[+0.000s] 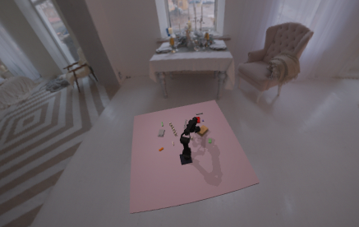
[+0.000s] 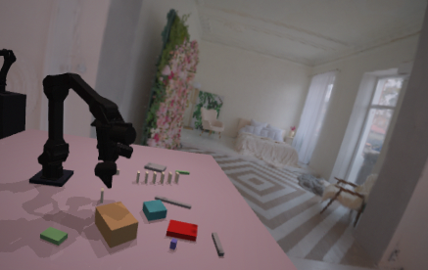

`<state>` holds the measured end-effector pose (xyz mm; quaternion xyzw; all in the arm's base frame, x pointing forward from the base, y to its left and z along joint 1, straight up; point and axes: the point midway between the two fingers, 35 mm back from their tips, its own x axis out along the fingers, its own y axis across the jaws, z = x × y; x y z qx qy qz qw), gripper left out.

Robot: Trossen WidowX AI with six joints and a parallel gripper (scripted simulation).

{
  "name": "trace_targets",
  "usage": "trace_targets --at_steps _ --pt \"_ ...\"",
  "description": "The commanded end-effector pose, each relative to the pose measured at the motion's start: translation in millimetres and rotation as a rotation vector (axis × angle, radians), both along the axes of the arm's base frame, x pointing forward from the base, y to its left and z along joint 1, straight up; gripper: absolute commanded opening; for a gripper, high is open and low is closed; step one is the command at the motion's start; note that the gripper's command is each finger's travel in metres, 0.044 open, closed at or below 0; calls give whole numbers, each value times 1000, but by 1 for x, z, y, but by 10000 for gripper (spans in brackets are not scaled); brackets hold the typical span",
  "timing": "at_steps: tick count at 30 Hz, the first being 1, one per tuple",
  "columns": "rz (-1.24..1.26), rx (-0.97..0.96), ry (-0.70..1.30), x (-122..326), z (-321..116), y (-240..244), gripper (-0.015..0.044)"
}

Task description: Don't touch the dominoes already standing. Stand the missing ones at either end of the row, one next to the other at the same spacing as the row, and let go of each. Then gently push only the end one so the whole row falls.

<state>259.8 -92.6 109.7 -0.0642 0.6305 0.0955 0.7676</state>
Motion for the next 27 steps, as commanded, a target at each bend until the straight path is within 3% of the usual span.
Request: trace_targets --at_steps 1,11,20,27 --pt "75 -85 168 -22 18 3 440" --pt "75 -84 168 -22 17 4 440" --pt "75 -84 168 -20 -43 3 440" --pt "75 -84 168 -21 -48 3 440"
